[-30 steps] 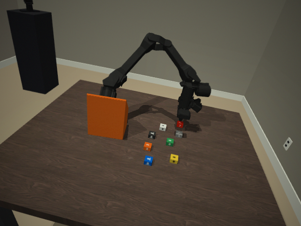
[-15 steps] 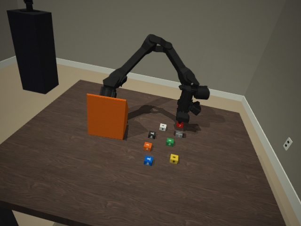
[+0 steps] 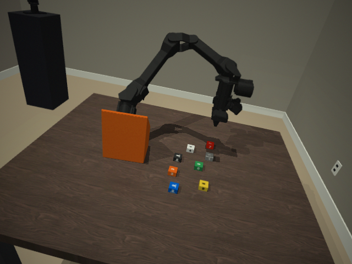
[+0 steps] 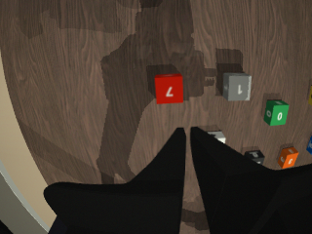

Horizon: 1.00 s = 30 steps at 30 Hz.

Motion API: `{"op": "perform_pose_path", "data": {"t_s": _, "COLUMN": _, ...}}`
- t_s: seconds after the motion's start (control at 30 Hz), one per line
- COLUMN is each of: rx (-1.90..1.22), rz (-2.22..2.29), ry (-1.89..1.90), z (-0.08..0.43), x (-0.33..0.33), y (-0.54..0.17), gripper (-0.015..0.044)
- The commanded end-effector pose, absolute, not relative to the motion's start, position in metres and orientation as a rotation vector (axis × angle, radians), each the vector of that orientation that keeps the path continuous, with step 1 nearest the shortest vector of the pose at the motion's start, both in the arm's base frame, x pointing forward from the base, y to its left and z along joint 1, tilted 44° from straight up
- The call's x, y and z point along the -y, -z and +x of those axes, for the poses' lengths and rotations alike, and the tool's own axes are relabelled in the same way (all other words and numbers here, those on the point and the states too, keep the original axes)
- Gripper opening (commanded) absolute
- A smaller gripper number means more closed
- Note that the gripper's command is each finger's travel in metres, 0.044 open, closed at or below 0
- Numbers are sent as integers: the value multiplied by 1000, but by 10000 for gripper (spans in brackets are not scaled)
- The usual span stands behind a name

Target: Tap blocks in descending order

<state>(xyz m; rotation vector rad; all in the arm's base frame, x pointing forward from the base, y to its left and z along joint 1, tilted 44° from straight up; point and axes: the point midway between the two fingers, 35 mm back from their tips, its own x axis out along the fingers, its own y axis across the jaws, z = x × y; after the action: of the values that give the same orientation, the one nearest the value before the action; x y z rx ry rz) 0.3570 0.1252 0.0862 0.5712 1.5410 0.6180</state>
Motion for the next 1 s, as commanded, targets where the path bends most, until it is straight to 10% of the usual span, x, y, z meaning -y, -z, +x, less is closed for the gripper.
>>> {"op": "perform_pose_path", "data": {"t_s": 0.0, "rx": -1547, "rz": 564, "ry": -630, "z": 355, "x": -122, "y": -94, "gripper": 20}}
{"op": "perform_pose_path", "data": {"t_s": 0.5, "rx": -1557, "rz": 561, "ry": -621, "z": 233, "x": -20, "y": -10, "gripper": 20}}
{"op": "perform_pose_path", "data": {"t_s": 0.97, "rx": -1556, "rz": 565, "ry": -626, "z": 224, "x": -76, "y": 49, "gripper": 20}}
